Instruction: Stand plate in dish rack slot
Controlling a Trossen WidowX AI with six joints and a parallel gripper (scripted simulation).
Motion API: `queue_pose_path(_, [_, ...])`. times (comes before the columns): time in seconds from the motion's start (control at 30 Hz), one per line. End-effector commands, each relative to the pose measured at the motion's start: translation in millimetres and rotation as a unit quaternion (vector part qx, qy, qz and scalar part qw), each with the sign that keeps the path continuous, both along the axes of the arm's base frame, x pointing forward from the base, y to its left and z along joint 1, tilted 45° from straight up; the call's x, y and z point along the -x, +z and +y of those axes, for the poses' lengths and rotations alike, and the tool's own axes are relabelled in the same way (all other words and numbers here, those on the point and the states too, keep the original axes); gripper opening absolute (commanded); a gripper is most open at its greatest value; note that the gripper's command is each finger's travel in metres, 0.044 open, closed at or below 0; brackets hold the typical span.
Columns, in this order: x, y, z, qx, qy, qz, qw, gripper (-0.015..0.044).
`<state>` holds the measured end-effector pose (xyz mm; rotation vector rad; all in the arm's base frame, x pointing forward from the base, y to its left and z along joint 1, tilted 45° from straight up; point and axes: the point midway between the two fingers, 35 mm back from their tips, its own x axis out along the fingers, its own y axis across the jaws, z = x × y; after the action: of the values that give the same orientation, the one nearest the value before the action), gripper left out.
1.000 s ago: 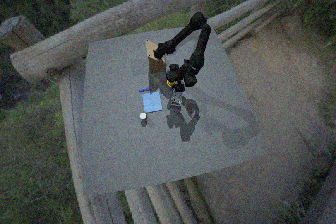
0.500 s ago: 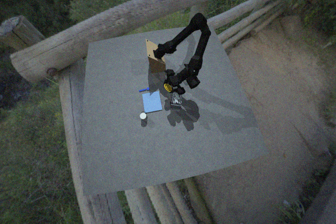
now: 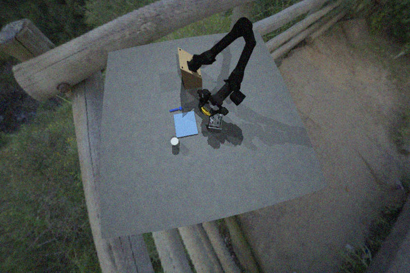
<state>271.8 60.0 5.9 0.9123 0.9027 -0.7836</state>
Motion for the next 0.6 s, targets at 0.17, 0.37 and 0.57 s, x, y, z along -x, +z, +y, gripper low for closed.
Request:
queue_pose_path(0.17, [-2.7,1.4,10.4,0.062,0.030,-0.081,0.994,0.0000])
queue_pose_path(0.37, [-2.1,6.9,19.3,0.094,0.044,-0.141,0.985,0.0000])
queue_pose_path(0.57, [1.6,14.8,27.8,0.120,0.053,-0.201,0.971,0.0000])
